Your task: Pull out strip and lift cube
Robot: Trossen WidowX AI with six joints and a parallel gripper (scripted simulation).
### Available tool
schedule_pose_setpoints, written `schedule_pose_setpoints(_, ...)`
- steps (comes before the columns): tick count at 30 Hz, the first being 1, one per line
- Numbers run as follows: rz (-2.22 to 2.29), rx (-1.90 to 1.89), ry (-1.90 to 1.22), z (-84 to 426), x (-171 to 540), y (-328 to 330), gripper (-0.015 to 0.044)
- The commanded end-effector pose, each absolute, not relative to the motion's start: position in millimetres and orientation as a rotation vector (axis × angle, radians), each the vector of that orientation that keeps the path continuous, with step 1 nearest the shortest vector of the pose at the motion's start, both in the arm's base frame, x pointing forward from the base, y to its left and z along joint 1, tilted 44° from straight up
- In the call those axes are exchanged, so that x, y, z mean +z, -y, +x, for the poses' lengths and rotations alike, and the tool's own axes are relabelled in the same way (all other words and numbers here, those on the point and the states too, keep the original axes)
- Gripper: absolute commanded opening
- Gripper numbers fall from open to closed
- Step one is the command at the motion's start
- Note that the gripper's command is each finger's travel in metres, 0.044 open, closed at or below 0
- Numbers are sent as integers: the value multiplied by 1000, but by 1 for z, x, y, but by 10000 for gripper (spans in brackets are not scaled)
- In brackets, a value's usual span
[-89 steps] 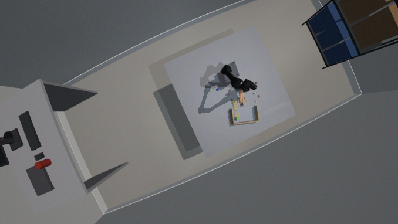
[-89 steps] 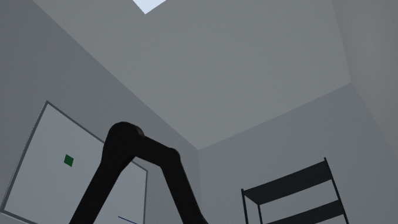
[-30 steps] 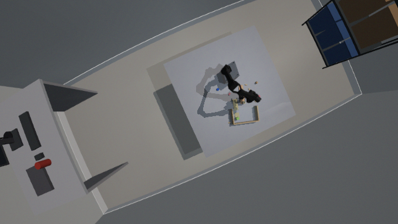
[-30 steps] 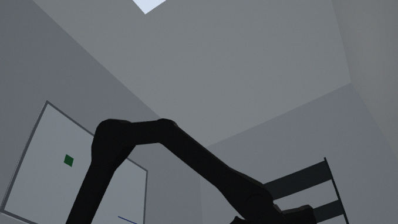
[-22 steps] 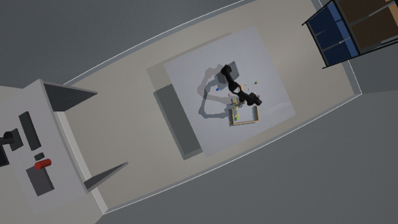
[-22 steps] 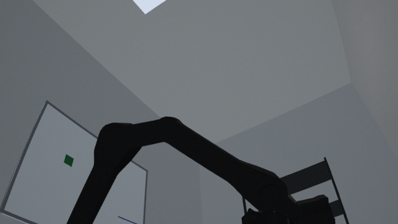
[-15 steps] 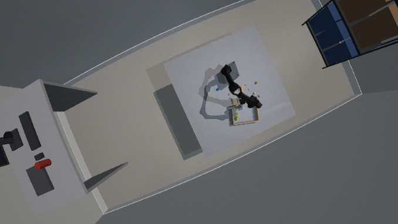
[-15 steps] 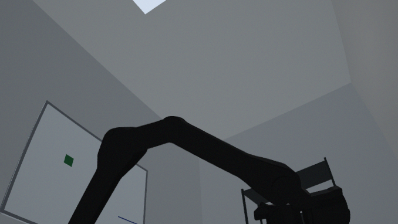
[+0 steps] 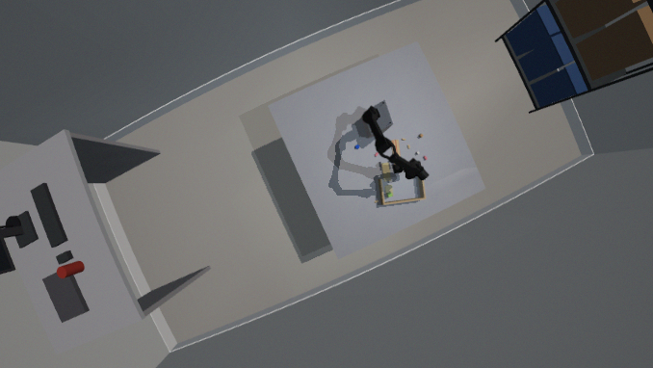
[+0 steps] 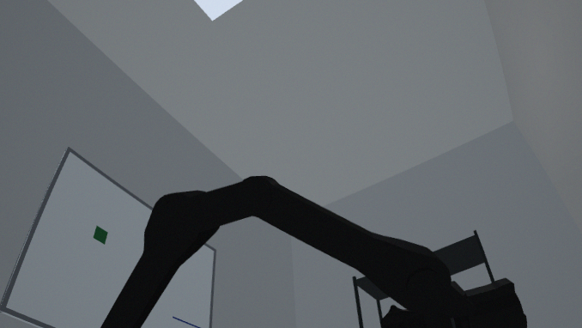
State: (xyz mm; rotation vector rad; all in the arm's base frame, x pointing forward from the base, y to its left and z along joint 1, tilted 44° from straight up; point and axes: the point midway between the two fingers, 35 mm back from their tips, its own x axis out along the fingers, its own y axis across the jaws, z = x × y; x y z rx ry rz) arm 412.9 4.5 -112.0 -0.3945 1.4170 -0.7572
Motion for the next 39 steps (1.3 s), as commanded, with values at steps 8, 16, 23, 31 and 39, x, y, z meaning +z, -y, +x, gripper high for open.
schedule_pose_setpoints(8,-404,-760,-1423,411,-127,10,250)
schedule_pose_setpoints(16,-405,-761,-1423,410,-137,19,250)
schedule_pose_setpoints(23,-405,-762,-1423,410,-142,24,250)
schedule_pose_setpoints(31,-397,-761,-1419,412,-140,23,145)
schedule_pose_setpoints(39,-397,-761,-1419,412,-140,23,72)
